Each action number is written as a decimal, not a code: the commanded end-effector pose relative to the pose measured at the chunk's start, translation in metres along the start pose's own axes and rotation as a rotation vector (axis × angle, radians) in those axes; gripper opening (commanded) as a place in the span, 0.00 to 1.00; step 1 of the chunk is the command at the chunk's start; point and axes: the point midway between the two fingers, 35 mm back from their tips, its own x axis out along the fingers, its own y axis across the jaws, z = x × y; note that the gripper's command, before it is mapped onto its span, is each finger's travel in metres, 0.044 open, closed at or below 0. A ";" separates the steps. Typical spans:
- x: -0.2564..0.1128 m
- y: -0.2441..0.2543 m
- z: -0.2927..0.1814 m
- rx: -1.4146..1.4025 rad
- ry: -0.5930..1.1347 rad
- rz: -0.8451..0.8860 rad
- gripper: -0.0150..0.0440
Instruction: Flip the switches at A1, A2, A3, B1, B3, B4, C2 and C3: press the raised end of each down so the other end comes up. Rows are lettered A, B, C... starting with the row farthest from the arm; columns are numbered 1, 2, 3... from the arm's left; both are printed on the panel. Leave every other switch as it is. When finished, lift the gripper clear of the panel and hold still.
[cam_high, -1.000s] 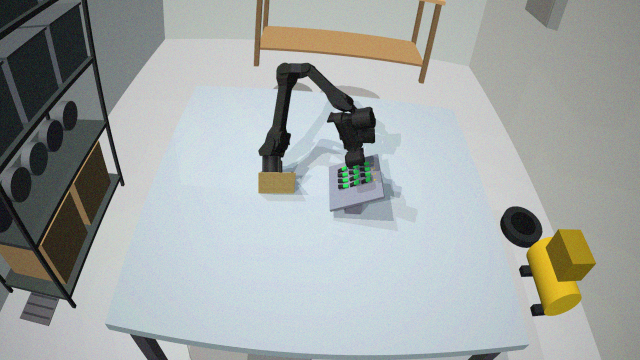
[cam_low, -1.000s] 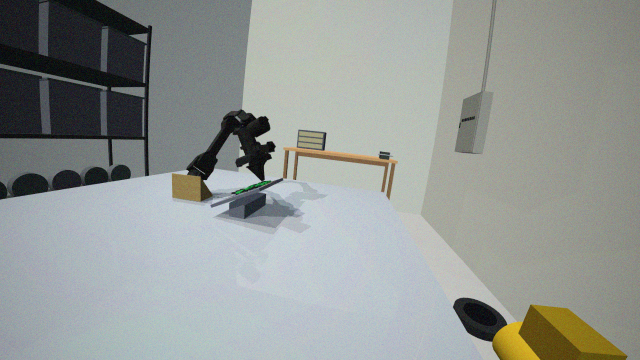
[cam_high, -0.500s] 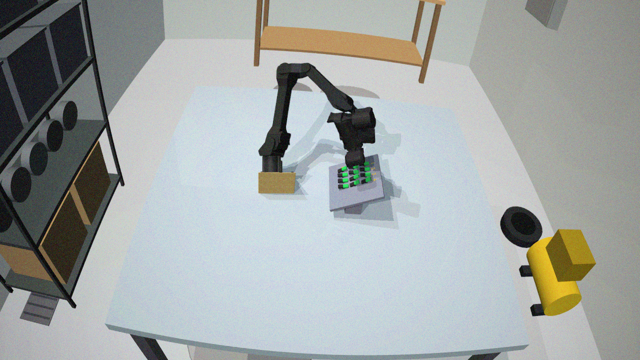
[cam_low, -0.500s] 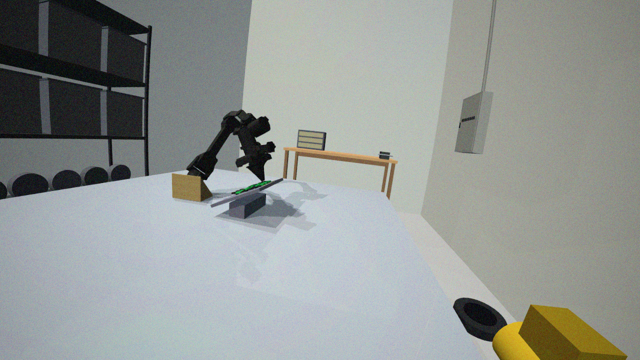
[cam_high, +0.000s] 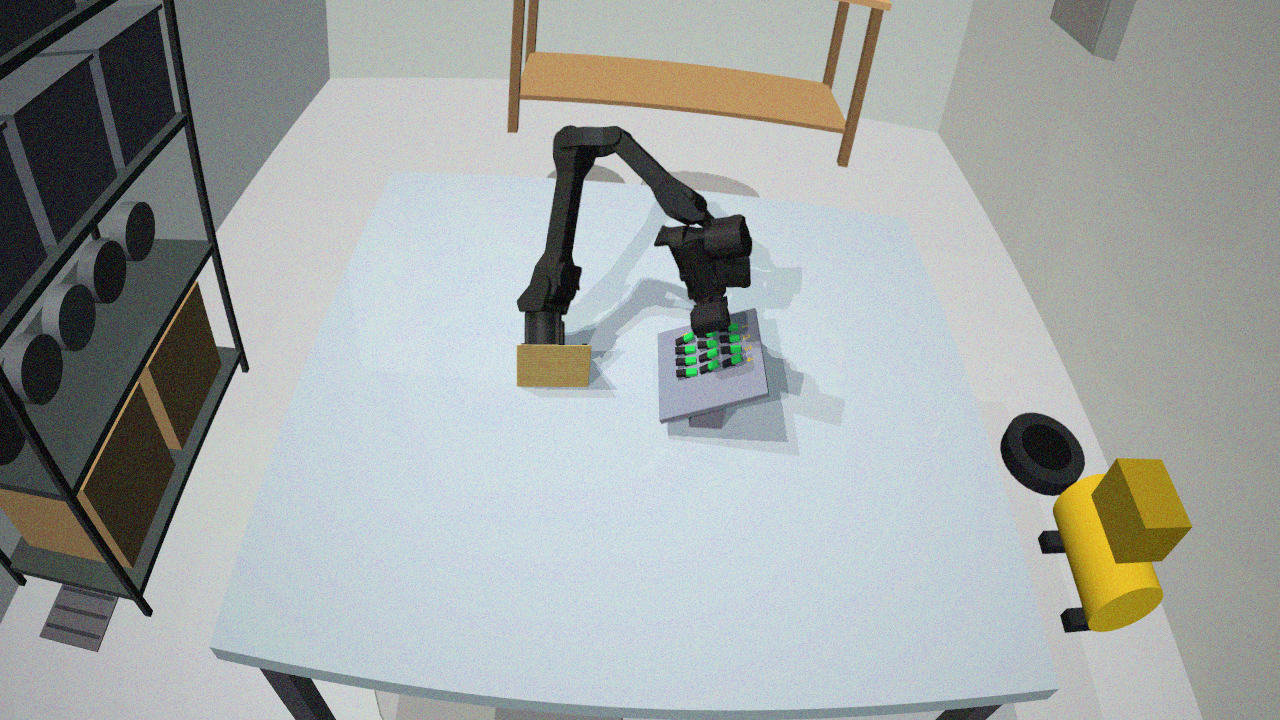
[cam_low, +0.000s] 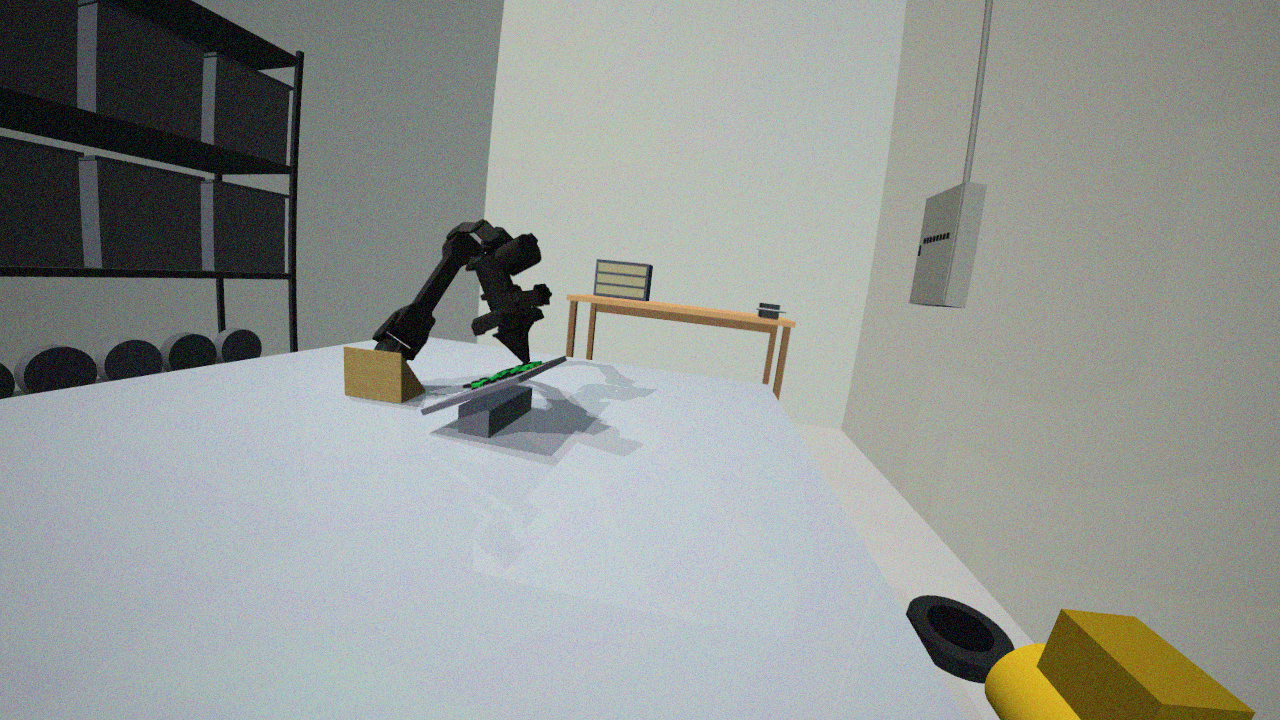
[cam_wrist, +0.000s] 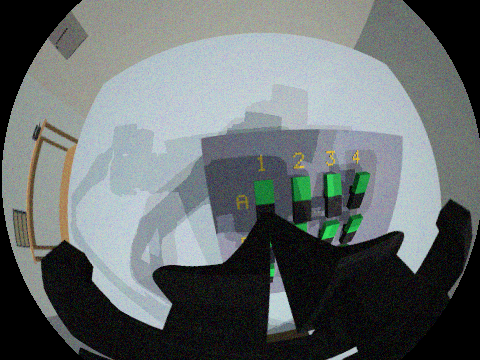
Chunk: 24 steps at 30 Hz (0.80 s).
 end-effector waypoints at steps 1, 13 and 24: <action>0.001 0.000 0.000 0.005 -0.001 0.005 0.25; 0.003 0.000 0.000 0.005 -0.001 0.005 0.25; 0.001 0.000 0.000 -0.001 0.001 0.000 0.25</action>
